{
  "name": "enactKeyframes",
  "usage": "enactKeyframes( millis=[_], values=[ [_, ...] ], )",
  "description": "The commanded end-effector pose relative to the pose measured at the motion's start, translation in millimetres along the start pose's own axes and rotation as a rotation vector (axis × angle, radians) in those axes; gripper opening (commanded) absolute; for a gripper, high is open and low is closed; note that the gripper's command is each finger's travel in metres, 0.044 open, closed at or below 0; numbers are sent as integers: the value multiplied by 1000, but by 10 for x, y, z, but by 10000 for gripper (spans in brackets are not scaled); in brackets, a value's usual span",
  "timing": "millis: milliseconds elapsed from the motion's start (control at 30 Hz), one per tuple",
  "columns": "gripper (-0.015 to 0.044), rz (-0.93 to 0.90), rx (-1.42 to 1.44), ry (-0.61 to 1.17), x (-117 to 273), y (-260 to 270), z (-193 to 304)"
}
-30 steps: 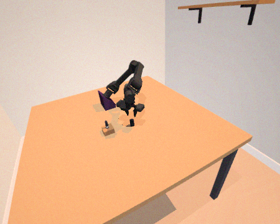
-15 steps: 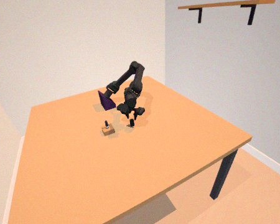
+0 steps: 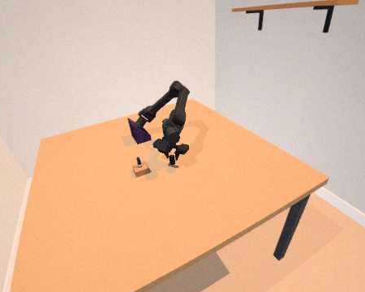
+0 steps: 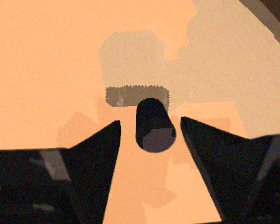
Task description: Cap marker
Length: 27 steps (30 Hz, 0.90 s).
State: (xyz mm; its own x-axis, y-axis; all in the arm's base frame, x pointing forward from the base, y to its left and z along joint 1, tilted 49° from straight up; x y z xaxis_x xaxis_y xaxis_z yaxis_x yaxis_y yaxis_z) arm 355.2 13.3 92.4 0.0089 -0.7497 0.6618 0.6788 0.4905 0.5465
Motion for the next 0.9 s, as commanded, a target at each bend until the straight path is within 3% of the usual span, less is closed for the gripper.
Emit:
enactKeyframes(
  millis=[0, 267, 367, 700, 833, 867],
  values=[
    [251, -1, -10, 7, -76, -20, 2],
    [251, -2, -10, 8, -177, -22, 7],
    [172, -2, -10, 8, -177, -22, 7],
    [105, -2, -10, 8, -177, -20, 7],
    [0, -1, -10, 7, -107, -18, 0],
    [0, -1, -10, 7, -79, -17, -2]
  ],
)
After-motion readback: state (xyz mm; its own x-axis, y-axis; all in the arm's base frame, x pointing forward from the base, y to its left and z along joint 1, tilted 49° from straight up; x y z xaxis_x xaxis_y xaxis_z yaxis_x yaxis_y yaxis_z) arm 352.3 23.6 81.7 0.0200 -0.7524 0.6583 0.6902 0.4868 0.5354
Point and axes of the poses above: the point midway between the two fingers, 35 mm back from their tips, its own x axis back along the fingers, its own y axis across the jaws, z = x × y, the point moved 9 cm from there along x, back along the fingers, and after that the axes turned 11 degrees about x, right-handed, at the moved point
